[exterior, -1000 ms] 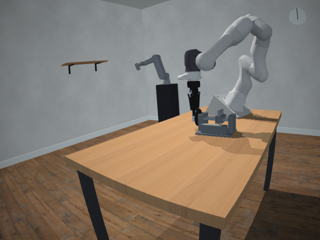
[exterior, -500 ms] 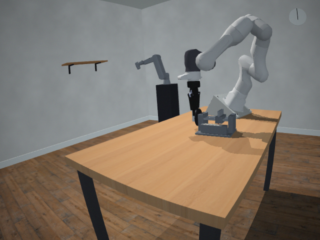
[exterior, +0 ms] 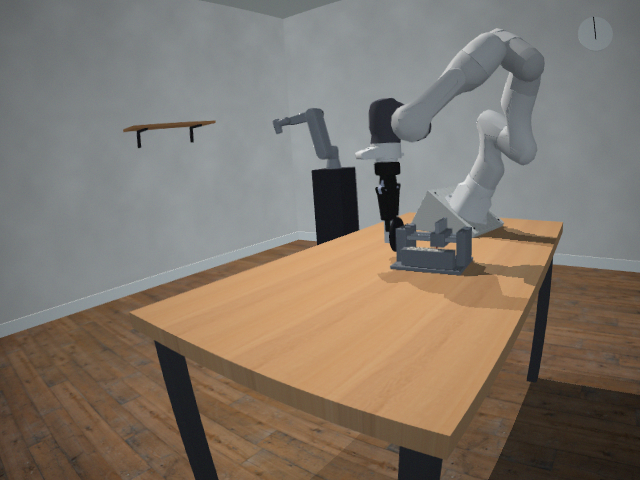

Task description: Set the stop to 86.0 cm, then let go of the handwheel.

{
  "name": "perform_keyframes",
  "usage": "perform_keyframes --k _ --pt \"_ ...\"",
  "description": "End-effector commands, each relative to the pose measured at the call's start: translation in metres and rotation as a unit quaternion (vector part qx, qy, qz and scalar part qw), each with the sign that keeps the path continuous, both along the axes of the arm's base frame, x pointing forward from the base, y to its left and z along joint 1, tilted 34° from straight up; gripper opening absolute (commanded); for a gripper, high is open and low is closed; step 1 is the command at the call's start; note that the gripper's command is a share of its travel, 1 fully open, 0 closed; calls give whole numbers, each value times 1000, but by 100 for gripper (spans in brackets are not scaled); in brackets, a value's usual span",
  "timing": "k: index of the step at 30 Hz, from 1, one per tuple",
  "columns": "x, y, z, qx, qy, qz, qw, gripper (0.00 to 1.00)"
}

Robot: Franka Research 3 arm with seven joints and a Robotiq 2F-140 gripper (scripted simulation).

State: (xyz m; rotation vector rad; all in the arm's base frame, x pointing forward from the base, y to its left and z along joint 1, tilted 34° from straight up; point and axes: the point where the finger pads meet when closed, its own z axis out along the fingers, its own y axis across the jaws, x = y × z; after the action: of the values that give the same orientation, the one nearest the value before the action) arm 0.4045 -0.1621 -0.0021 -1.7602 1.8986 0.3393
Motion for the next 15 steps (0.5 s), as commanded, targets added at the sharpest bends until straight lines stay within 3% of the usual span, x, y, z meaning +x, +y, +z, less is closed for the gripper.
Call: perform_keyframes --k 1,15 --pt "-2 -1 2 1 -1 1 1000 4" --pt "-3 -2 3 1 -1 1 1000 4"
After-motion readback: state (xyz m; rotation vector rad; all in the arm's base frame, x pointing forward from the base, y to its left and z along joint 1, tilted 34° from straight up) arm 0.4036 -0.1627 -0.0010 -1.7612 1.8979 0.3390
